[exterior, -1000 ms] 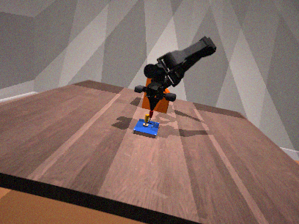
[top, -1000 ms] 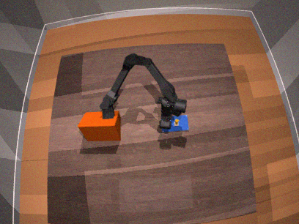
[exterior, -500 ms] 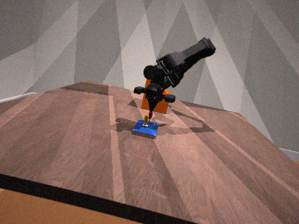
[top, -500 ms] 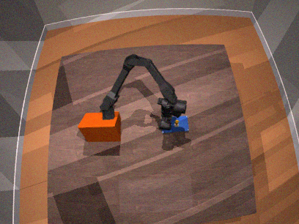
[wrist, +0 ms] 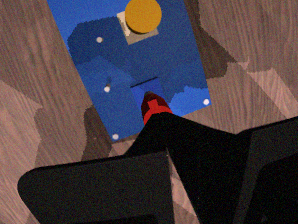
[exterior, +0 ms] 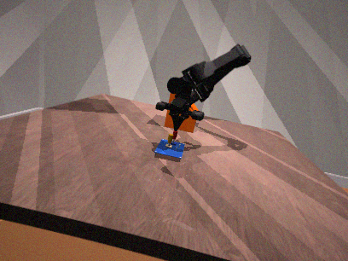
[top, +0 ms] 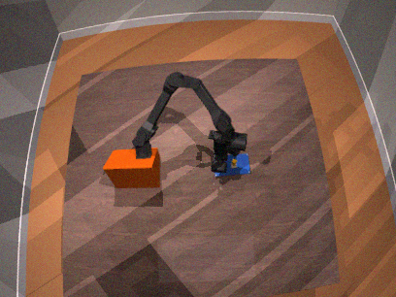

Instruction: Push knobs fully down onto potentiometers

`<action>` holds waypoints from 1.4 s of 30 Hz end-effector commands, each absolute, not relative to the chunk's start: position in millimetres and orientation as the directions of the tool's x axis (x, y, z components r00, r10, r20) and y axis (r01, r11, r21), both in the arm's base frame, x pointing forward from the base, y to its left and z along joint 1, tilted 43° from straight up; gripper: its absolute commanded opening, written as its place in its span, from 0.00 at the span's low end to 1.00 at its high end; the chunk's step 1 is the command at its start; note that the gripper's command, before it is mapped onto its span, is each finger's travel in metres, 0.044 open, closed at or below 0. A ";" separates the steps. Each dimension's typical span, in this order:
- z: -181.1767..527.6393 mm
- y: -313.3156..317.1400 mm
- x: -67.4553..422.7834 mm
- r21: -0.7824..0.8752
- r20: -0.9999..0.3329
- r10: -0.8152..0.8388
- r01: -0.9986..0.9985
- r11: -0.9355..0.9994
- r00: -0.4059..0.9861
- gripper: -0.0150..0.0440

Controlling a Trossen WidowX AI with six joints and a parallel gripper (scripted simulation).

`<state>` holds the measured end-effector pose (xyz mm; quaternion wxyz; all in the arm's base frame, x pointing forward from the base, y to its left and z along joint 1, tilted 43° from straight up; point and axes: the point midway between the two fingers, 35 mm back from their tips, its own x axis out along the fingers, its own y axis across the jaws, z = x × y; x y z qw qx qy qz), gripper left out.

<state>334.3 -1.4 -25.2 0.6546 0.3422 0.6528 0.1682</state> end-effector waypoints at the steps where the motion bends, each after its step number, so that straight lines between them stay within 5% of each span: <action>1: -33.9 8.8 336.6 0.671 -0.736 0.672 0.212 0.710 0.077 0.25; 42: -36.6 11.3 336.9 0.671 -0.736 0.673 0.212 0.710 0.077 0.25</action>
